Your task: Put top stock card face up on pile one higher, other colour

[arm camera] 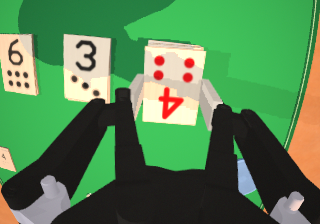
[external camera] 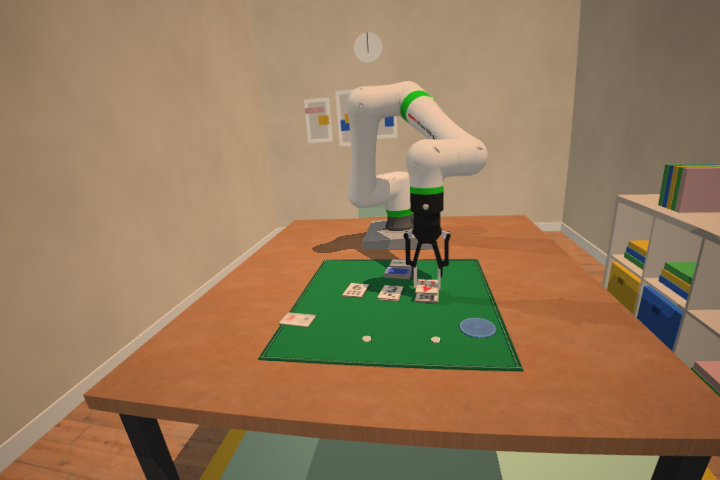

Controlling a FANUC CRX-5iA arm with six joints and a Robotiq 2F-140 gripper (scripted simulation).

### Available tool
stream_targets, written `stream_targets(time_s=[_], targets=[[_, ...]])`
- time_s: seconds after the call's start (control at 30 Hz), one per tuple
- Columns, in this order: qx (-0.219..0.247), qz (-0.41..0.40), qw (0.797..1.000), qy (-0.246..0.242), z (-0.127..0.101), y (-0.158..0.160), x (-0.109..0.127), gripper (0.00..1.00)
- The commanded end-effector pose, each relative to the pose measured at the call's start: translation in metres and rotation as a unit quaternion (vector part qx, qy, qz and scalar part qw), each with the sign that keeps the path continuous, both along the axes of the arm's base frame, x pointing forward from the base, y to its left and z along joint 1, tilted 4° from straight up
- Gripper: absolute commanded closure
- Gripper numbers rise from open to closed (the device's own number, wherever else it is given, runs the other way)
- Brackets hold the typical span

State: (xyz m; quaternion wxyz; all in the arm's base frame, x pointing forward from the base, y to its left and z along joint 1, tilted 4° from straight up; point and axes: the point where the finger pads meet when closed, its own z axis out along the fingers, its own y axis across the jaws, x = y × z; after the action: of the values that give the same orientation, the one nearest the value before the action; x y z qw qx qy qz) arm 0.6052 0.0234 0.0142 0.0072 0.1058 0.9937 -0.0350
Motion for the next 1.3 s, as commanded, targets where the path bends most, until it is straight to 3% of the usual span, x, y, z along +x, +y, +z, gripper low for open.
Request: stream_targets(time_s=[0.0, 0.23, 1.27], targets=[[0.0, 0.0, 1.0, 0.0, -0.004, 0.0, 0.0, 0.59], [0.0, 0.0, 1.0, 0.0, -0.014, -0.001, 0.0, 0.59], [0.0, 0.0, 1.0, 0.0, -0.023, -0.002, 0.0, 0.59]])
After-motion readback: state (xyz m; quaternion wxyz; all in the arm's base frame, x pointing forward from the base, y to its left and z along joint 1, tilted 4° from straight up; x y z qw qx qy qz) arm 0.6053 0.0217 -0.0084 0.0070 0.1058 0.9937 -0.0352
